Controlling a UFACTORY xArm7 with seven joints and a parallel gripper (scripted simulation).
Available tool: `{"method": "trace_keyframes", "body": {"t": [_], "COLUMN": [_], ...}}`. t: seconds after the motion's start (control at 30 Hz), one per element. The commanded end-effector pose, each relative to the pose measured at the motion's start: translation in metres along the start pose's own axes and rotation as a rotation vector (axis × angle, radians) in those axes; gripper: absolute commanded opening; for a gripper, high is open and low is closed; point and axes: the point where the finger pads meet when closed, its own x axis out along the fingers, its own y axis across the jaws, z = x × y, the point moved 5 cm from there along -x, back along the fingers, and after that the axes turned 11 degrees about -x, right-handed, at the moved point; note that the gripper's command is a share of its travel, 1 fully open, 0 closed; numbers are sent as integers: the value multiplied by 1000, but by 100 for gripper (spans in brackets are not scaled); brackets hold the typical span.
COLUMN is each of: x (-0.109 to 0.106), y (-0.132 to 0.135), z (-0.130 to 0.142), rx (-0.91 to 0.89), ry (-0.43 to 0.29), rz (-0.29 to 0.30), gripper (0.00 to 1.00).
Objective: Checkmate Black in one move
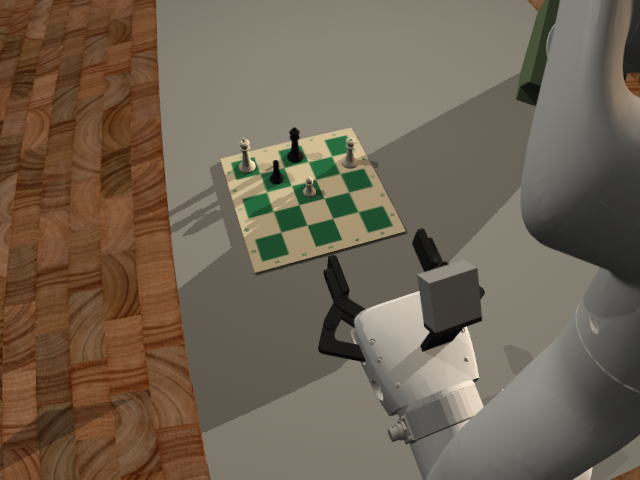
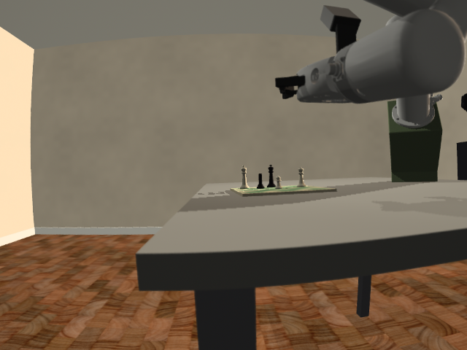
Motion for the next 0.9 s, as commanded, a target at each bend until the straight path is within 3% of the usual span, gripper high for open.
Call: {"method": "trace_keyframes", "body": {"t": [0.0,0.07,0.1,0.17,0.2,0.23,0.27,0.3,0.37,0.4,0.47,0.5,0.57,0.6,0.67,0.7,0.73,0.77,0.83,0.87], "x": [22,58,58,107,111,136,142,169,169,210,210,239,242,272,272,297,297,316,317,331], "y": [-11,-22,-22,-30,-31,-32,-32,-30,-30,-24,-24,-15,-15,-2,-2,12,12,26,27,40], "z": [-9,-19,-19,-32,-32,-37,-39,-43,-43,-47,-47,-47,-48,-45,-45,-40,-40,-32,-33,-24], "rx": [33,81,81,156,156,203,203,258,258,319,319,387,387,460,460,538,538,605,618,700], "ry": [-40,-105,-105,-205,-205,-270,-270,-344,-344,-426,-426,-517,-517,-613,-613,-714,-714,-798,-817,-921], "rz": [48,119,119,224,224,288,288,356,356,429,429,503,503,578,578,650,650,707,719,783], "gripper": [100,100,100,100,100,100,100,100,100,100,100,100,100,100,100,100,100,100,100,100]}}
